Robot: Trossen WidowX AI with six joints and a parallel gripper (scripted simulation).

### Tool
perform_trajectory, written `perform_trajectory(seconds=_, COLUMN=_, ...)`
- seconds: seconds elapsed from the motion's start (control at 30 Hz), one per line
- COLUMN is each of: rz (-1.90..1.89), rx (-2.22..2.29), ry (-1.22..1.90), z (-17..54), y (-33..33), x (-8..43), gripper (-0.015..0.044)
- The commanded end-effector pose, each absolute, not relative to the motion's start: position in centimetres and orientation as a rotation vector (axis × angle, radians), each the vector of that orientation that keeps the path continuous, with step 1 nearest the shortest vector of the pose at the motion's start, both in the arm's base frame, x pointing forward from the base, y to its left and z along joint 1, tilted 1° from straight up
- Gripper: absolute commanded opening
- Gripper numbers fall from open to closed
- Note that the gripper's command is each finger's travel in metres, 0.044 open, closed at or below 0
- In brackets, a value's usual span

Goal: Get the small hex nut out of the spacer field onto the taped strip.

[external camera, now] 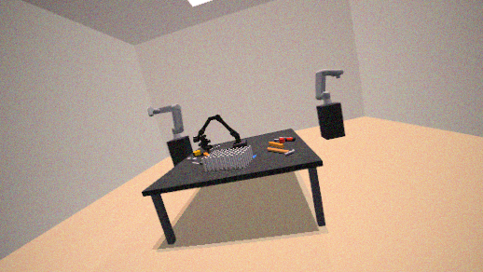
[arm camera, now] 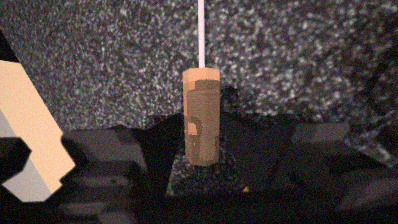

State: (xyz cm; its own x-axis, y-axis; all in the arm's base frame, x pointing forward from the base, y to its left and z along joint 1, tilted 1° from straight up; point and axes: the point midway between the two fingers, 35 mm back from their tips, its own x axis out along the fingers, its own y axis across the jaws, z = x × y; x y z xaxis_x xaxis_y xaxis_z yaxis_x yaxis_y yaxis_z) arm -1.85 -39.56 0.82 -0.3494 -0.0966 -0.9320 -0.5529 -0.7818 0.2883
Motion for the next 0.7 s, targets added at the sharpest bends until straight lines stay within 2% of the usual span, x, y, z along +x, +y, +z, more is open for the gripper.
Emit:
perform_trajectory(seconds=0.0, rz=2.204, rx=-1.576, ry=0.851, z=0.7, y=-39.5, x=-1.9, gripper=0.0187)
perform_trajectory(seconds=0.17, rz=2.204, rx=-1.576, ry=0.851, z=0.7, y=-39.5, x=-1.9, gripper=0.0153)
perform_trajectory(seconds=0.37, rz=2.204, rx=-1.577, ry=0.852, z=3.3, y=-40.1, x=-1.9, gripper=0.0)
perform_trajectory(seconds=0.67, rz=2.204, rx=-1.579, ry=0.852, z=8.6, y=-40.5, x=-2.0, gripper=0.0)
